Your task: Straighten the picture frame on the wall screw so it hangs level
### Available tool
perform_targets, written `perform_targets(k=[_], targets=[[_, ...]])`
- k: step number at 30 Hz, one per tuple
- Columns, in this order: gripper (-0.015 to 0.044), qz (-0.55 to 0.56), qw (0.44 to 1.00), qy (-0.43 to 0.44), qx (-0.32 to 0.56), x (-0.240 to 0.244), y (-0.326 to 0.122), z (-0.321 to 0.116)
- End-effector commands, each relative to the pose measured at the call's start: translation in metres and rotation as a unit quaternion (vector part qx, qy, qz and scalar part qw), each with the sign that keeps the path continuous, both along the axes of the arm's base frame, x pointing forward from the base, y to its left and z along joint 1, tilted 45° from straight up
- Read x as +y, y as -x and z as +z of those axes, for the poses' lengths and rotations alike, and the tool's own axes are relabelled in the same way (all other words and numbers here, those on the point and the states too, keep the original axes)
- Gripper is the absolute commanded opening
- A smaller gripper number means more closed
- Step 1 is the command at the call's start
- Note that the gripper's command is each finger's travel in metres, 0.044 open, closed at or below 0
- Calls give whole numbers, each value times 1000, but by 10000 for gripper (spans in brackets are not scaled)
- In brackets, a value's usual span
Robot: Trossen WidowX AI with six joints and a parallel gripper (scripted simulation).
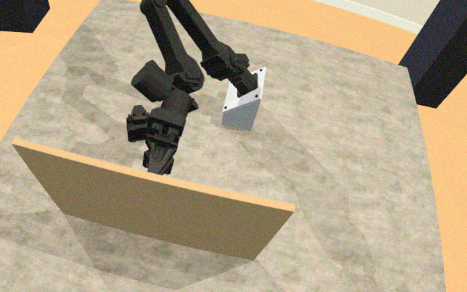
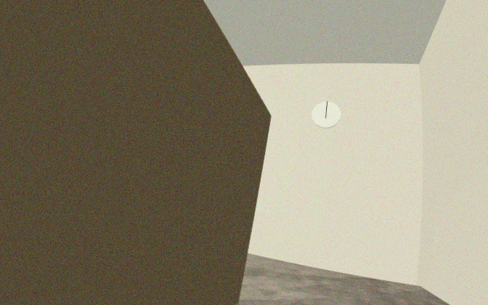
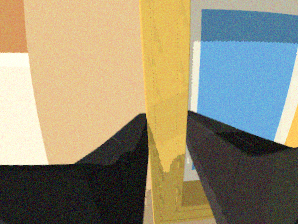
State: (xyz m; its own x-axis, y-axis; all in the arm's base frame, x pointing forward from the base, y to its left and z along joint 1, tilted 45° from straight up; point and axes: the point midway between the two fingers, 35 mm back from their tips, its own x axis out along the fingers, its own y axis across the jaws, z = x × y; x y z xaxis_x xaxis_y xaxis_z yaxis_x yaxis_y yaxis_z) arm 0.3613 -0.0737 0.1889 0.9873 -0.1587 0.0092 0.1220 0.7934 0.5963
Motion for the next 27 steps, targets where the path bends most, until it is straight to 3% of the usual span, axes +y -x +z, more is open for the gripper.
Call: perform_targets(k=[1, 27], targets=[[0, 4, 1000, -1, -3, 1, 0, 2], [0, 4, 1000, 0, -3, -1, 0, 8]])
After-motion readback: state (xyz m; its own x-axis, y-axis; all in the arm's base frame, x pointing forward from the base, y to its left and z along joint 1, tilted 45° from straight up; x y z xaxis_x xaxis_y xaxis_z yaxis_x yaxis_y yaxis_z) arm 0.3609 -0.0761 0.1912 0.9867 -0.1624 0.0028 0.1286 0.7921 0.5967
